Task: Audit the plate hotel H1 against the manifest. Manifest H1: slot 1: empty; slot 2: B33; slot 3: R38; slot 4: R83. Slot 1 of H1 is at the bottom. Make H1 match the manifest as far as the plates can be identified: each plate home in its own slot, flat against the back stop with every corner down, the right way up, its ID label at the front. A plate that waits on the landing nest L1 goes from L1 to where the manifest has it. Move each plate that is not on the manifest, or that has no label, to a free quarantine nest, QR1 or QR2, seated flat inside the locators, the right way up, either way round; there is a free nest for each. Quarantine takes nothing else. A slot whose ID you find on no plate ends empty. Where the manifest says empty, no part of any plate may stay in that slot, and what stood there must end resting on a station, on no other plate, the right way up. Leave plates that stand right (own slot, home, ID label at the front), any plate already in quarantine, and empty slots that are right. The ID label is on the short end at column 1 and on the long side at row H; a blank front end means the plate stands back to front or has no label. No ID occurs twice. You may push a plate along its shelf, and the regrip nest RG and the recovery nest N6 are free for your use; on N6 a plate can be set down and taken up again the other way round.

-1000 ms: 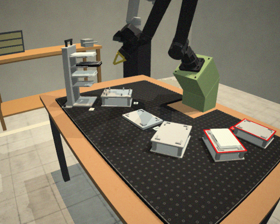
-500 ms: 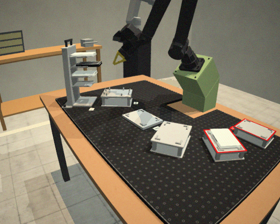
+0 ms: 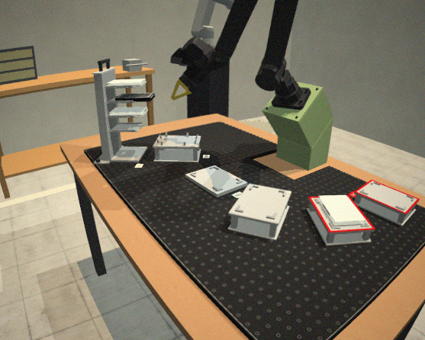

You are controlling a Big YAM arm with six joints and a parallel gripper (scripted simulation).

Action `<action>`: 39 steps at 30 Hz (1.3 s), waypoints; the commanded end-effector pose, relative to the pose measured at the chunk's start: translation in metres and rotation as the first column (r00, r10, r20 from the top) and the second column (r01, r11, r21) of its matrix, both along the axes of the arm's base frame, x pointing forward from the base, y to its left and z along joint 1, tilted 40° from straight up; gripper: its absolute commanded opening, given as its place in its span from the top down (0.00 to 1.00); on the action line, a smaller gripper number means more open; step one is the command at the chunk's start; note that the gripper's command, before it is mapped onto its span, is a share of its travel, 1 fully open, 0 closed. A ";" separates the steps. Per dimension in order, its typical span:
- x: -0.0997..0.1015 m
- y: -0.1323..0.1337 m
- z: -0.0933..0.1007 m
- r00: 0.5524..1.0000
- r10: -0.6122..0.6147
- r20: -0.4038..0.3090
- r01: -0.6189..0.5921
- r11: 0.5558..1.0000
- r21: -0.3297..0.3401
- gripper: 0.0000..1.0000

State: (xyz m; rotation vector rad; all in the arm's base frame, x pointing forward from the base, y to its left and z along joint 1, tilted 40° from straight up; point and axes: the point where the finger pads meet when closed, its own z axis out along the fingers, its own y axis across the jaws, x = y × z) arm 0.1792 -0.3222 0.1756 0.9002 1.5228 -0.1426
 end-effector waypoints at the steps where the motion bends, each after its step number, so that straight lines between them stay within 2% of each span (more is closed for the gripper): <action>1: 0.007 -0.015 0.022 1.000 0.005 0.015 -0.004 1.000 -0.029 1.00; 39: 0.018 -0.030 0.032 1.000 0.005 0.014 -0.004 1.000 -0.024 1.00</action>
